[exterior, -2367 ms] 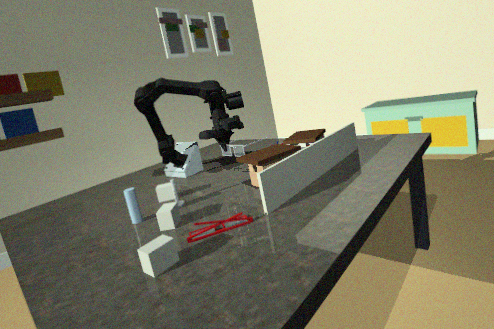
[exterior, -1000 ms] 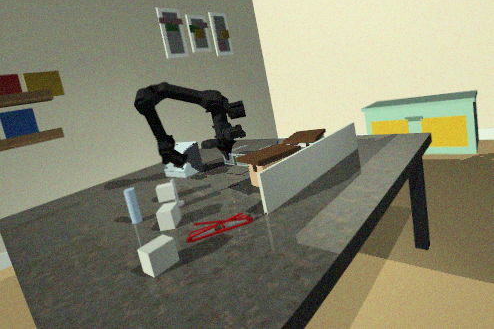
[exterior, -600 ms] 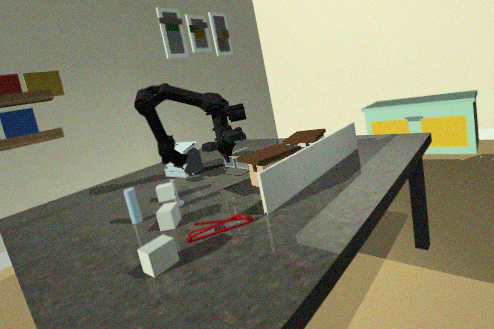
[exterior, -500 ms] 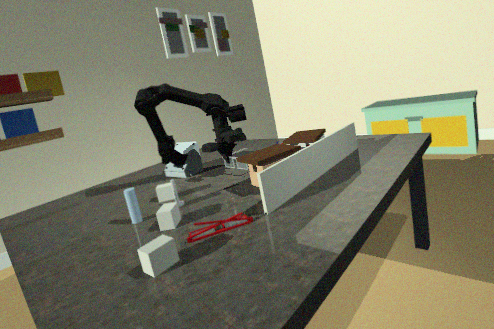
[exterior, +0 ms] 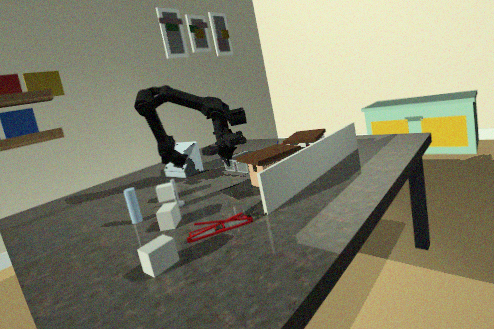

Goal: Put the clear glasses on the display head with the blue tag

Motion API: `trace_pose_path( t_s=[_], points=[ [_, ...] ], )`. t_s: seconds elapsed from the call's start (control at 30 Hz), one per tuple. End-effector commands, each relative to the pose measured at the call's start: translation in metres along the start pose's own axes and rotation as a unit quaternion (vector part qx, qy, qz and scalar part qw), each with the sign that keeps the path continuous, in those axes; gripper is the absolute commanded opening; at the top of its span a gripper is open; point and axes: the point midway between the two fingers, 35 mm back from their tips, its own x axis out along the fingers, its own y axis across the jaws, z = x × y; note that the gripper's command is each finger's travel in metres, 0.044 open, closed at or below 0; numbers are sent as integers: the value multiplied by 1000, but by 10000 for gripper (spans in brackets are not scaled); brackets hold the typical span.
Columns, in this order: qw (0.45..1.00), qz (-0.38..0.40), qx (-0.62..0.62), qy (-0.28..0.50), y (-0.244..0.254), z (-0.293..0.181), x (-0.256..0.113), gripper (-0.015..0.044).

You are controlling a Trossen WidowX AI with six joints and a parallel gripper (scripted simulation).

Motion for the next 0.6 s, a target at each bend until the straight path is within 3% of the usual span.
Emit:
trace_pose_path(
  t_s=[0.0,0.37,0.5,0.57],
  points=[
    [1000,-1,-3,-2,0,0,3,0],
    [1000,-2,-3,-2,-2,-2,12,0],
    [1000,-1,0,0,-1,-1,10,105],
    [1000,-1,0,0,-1,-1,10,107]
  ],
)
